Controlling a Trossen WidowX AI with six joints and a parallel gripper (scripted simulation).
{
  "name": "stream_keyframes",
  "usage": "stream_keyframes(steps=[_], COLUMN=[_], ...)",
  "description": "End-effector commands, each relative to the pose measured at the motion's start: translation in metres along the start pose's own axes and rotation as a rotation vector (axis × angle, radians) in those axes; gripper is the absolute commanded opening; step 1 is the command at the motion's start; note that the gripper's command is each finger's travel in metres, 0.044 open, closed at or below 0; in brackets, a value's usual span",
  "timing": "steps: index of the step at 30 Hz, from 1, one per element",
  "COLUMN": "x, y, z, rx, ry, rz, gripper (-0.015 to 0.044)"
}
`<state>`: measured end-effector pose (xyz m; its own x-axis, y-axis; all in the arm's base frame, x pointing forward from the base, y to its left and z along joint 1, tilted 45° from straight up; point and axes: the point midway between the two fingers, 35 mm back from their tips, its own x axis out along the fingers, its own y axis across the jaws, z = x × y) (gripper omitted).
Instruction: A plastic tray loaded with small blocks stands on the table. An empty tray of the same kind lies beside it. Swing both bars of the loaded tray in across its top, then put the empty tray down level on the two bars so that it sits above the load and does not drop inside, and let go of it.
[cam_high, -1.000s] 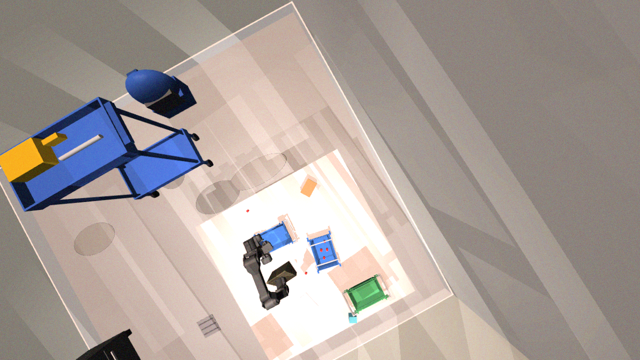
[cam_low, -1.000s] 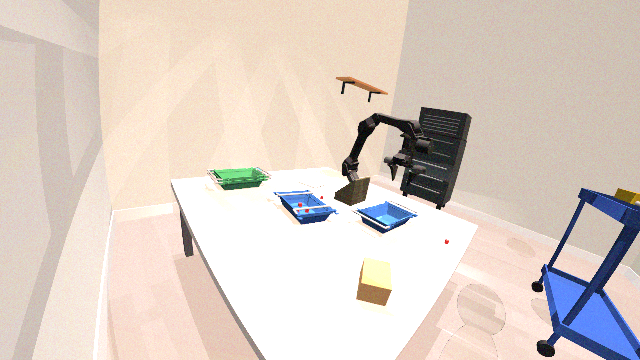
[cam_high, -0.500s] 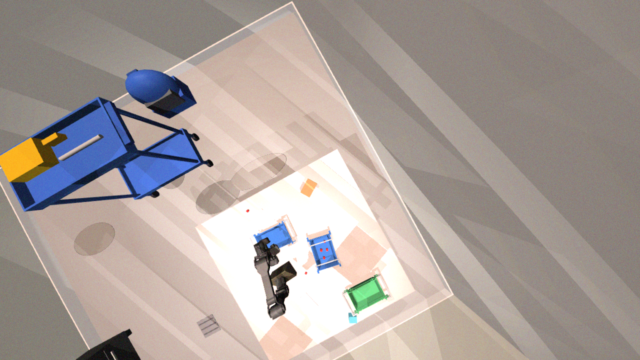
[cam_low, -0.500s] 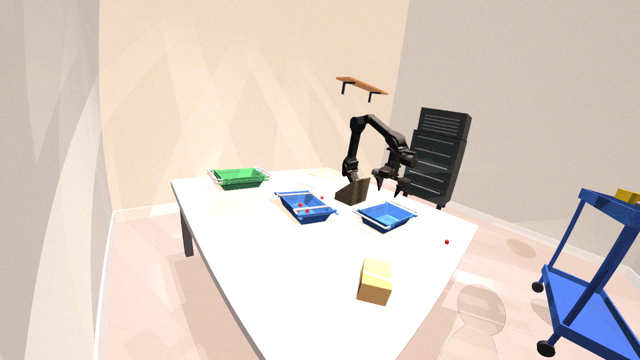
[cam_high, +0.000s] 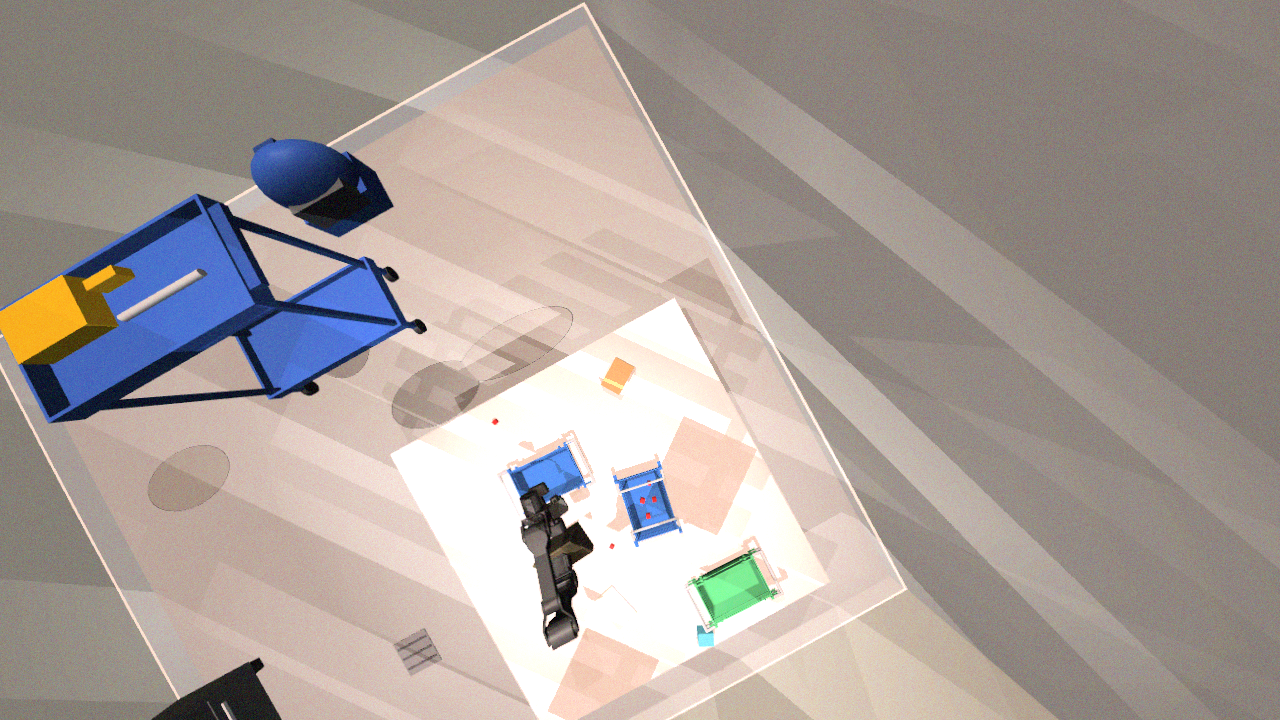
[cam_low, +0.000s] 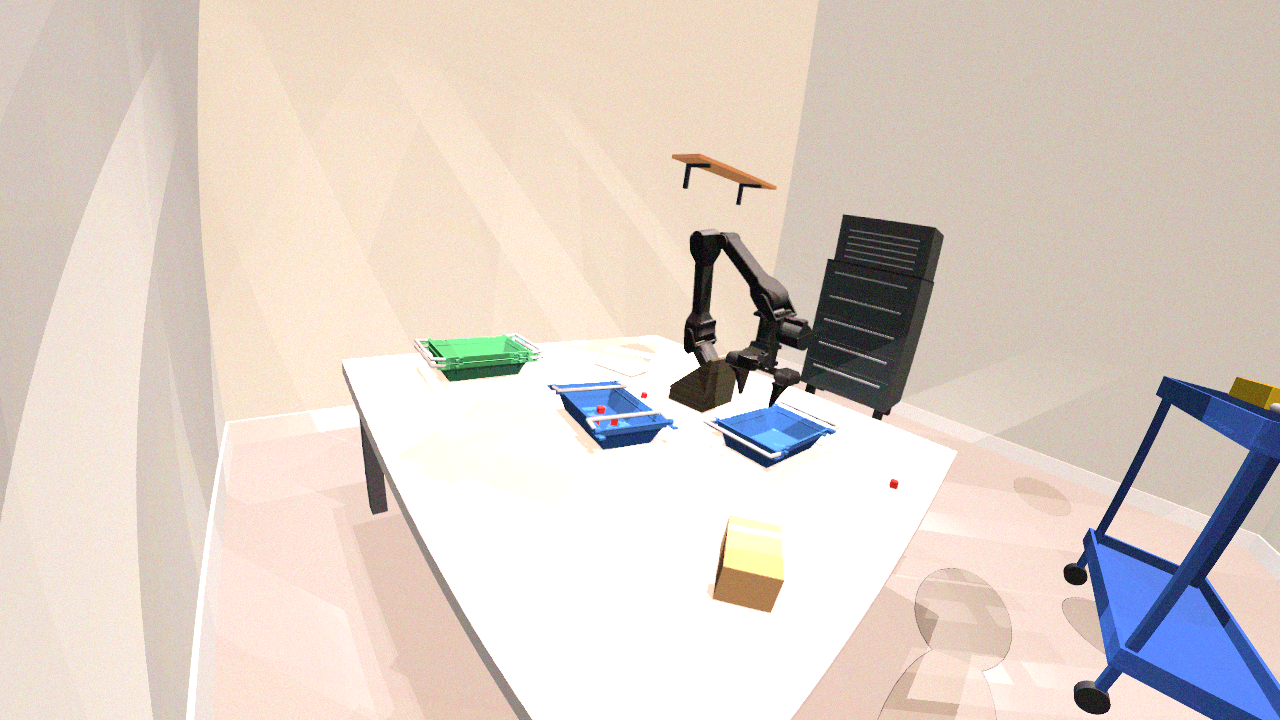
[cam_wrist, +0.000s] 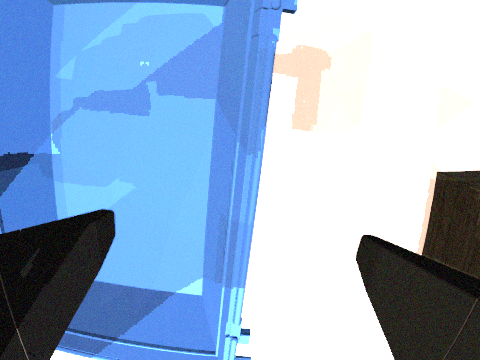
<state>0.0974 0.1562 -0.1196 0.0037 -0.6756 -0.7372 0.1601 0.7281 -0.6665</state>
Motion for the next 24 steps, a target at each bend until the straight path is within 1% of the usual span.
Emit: stream_keyframes(steps=[1, 13, 24], x=[0.019, 0.079, 0.082], y=[-0.003, -0.007, -0.007], z=[0.000, 0.000, 0.000], rx=[-0.008, -0.007, -0.007], ry=[-0.002, -0.003, -0.003], rz=[-0.012, -0.013, -0.013], gripper=[0.0440, 0.0440, 0.0440])
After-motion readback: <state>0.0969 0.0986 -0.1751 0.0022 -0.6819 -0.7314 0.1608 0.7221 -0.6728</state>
